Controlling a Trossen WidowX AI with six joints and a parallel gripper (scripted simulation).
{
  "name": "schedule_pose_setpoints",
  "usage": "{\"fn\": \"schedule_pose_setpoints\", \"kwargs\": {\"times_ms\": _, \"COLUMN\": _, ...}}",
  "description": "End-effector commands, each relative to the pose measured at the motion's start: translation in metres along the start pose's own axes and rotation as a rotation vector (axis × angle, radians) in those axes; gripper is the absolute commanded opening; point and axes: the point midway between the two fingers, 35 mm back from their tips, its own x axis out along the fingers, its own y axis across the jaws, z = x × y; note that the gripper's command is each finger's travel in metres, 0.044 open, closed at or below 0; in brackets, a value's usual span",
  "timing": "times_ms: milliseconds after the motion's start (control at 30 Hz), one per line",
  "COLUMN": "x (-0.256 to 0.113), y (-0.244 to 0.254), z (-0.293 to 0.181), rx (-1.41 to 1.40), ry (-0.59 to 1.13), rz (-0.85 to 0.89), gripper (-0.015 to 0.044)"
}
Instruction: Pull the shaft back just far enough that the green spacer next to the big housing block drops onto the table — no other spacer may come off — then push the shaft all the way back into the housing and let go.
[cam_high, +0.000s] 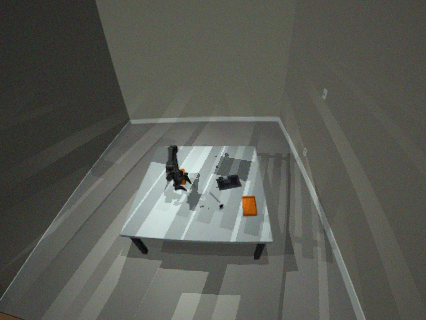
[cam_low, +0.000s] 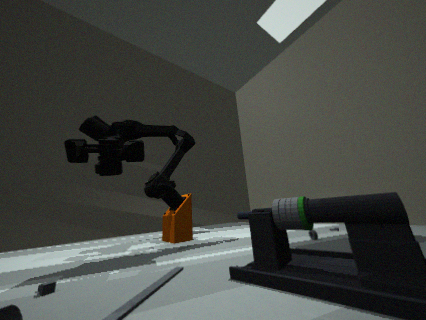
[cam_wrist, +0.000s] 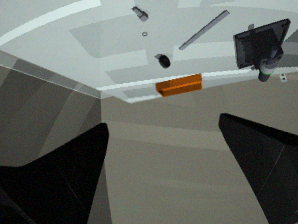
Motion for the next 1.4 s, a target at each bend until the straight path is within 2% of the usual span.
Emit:
{"fn": "schedule_pose_setpoints", "kwargs": {"times_ms": 0, "x": 0.001, "y": 0.001, "z": 0.001, "rx": 0.001, "ry": -0.001, "rz": -0.003, "gripper": 0.0426}}
{"fn": "schedule_pose_setpoints", "kwargs": {"times_ms": 100, "x": 0.021, "y": 0.008, "z": 0.01, "rx": 0.017, "ry": -0.015, "rz": -0.05, "gripper": 0.044}}
{"fn": "schedule_pose_setpoints", "kwargs": {"times_ms": 300, "x": 0.084, "y": 0.001, "z": 0.026, "rx": 0.025, "ry": -0.064, "rz": -0.173, "gripper": 0.044}}
{"fn": "schedule_pose_setpoints", "kwargs": {"times_ms": 533, "x": 0.147, "y": -0.056, "z": 0.03, "rx": -0.035, "ry": -0.118, "rz": -0.329, "gripper": 0.044}}
{"fn": "schedule_pose_setpoints", "kwargs": {"times_ms": 733, "x": 0.183, "y": -0.122, "z": 0.03, "rx": -0.135, "ry": -0.16, "rz": -0.396, "gripper": 0.044}}
{"fn": "schedule_pose_setpoints", "kwargs": {"times_ms": 900, "x": 0.194, "y": -0.187, "z": 0.029, "rx": -0.245, "ry": -0.177, "rz": -0.429, "gripper": 0.044}}
{"fn": "schedule_pose_setpoints", "kwargs": {"times_ms": 1100, "x": 0.185, "y": -0.262, "z": 0.032, "rx": -0.374, "ry": -0.17, "rz": -0.437, "gripper": 0.044}}
{"fn": "schedule_pose_setpoints", "kwargs": {"times_ms": 1367, "x": 0.183, "y": -0.271, "z": 0.033, "rx": -0.386, "ry": -0.168, "rz": -0.436, "gripper": 0.044}}
